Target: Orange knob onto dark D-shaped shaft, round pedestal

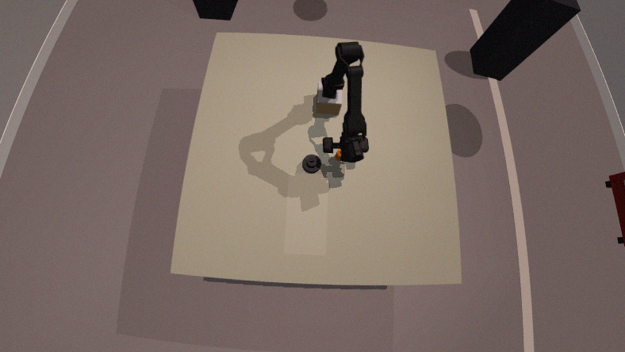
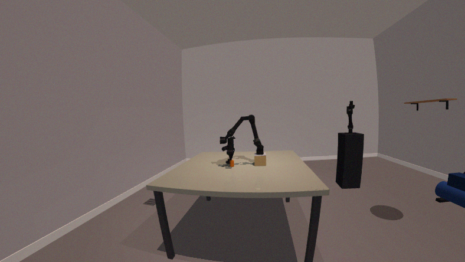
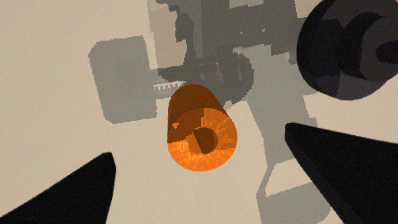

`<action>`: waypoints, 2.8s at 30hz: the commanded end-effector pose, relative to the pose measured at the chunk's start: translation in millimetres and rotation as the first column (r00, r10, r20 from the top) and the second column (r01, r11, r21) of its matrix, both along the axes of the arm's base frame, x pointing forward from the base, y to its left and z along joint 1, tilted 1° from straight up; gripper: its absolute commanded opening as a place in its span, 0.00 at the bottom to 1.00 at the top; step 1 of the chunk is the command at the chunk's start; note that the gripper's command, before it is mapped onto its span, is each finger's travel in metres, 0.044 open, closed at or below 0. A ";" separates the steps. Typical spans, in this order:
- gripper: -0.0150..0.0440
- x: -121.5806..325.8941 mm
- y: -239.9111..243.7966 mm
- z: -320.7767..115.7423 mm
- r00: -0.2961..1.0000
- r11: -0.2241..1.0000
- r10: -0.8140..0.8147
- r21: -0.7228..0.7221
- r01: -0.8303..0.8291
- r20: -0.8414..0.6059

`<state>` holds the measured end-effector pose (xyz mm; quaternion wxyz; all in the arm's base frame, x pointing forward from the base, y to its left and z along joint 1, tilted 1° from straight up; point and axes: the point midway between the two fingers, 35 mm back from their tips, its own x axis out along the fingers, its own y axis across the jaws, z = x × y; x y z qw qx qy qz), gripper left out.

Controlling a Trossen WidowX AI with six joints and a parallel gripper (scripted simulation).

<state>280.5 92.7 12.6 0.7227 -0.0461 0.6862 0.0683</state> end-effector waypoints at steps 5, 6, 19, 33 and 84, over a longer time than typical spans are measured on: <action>1.00 -1.5 -0.7 -16.6 1.000 1.000 -0.004 -0.007 0.004 -0.011; 1.00 -1.4 -0.7 -18.2 1.000 1.000 -0.004 -0.007 0.004 -0.011; 1.00 -0.7 -0.4 -39.2 1.000 1.000 -0.004 -0.007 0.004 -0.011; 1.00 -1.7 -0.7 -61.4 1.000 1.000 -0.004 -0.007 0.004 -0.011; 0.25 -7.3 -3.4 73.8 1.000 1.000 -0.004 -0.007 0.004 -0.011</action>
